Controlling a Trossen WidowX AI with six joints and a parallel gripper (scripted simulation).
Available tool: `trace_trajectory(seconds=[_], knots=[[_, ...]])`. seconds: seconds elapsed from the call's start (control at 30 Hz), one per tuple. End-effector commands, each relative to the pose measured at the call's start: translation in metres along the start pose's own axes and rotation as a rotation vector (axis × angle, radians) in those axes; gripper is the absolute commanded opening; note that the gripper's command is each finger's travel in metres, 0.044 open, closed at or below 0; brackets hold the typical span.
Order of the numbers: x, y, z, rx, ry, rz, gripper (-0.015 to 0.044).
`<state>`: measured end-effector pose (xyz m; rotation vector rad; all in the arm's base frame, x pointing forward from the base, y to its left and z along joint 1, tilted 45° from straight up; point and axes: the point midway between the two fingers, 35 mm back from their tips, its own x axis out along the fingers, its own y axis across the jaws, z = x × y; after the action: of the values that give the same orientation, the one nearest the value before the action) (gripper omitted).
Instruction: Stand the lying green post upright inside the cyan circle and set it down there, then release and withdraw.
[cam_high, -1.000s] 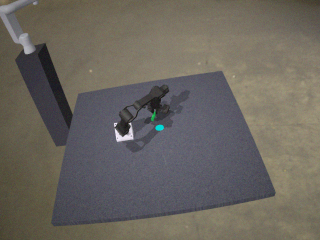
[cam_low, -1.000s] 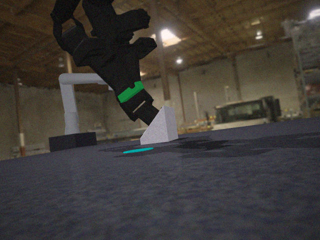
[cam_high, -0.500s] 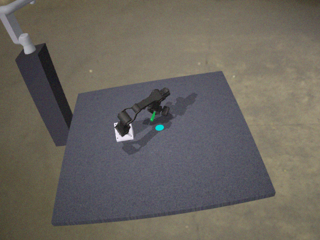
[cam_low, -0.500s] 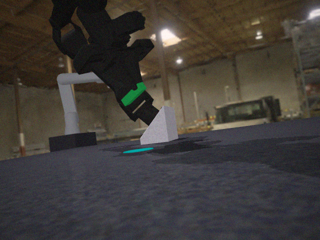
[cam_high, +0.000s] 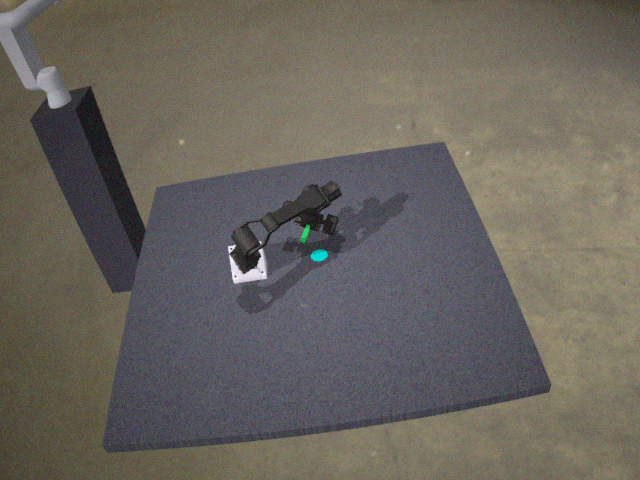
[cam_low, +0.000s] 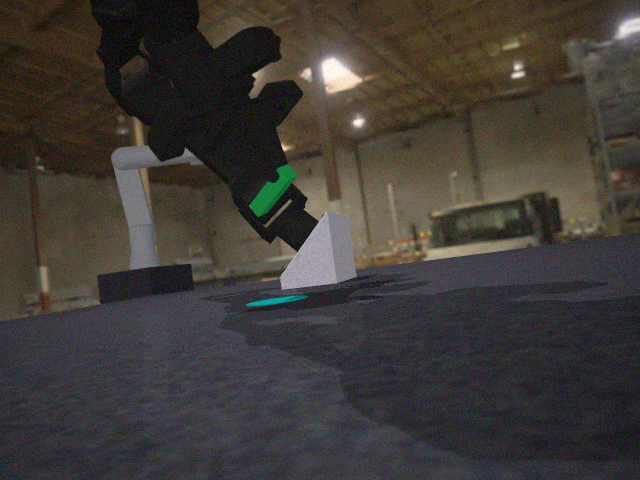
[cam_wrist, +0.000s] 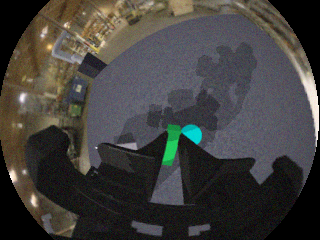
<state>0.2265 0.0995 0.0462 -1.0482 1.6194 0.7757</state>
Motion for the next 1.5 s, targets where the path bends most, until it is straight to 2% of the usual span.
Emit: trace_trajectory(seconds=[0.0,1.47], knots=[[0.0016,0.0017,-0.0014,-0.007,-0.028,0.016,0.0023],[0.0023,0.0013,-0.0032,-0.044,-0.346,0.075,0.0023]])
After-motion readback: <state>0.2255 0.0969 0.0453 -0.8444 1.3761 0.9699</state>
